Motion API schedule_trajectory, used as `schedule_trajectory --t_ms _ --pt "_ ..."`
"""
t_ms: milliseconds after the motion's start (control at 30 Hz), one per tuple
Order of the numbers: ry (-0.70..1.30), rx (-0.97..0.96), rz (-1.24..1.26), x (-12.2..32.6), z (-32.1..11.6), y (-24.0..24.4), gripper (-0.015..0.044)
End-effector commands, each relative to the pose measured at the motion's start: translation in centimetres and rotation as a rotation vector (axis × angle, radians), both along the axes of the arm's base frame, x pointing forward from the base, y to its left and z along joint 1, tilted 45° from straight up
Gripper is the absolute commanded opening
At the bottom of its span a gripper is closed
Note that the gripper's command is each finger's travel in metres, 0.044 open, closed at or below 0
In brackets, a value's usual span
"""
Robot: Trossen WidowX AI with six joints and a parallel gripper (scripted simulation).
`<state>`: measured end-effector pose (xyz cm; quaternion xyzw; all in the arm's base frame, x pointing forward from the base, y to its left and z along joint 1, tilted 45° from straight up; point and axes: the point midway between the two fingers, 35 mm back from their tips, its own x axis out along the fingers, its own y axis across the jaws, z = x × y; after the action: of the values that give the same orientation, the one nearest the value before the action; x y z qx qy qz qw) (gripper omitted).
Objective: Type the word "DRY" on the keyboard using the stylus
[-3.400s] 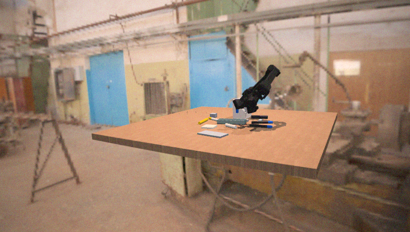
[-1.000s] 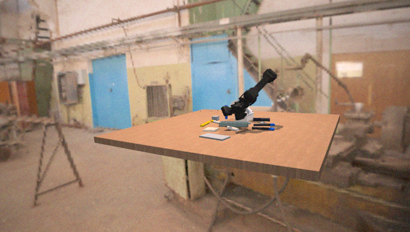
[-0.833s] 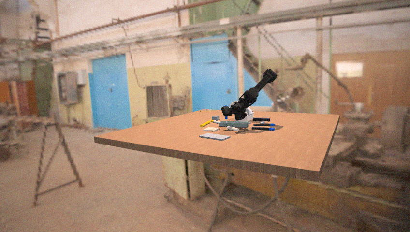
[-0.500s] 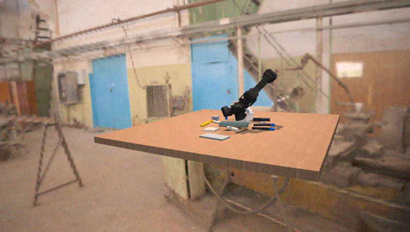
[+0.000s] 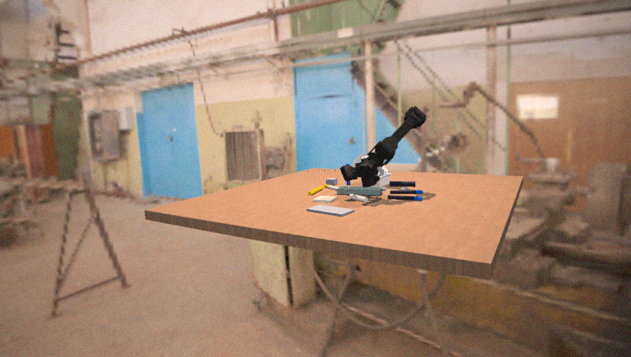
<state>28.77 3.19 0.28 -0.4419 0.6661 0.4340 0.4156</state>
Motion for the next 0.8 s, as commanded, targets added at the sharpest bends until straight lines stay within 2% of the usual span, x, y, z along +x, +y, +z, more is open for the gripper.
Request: schedule_trajectory --t_ms 0,600,767 --pt "0.002 0.004 -0.002 -0.1 -0.2 0.3 0.0081" --pt "0.002 0.004 -0.002 -0.1 -0.1 0.2 0.0081" --pt "0.001 0.004 -0.002 0.0 1.1 -1.0 0.0081"
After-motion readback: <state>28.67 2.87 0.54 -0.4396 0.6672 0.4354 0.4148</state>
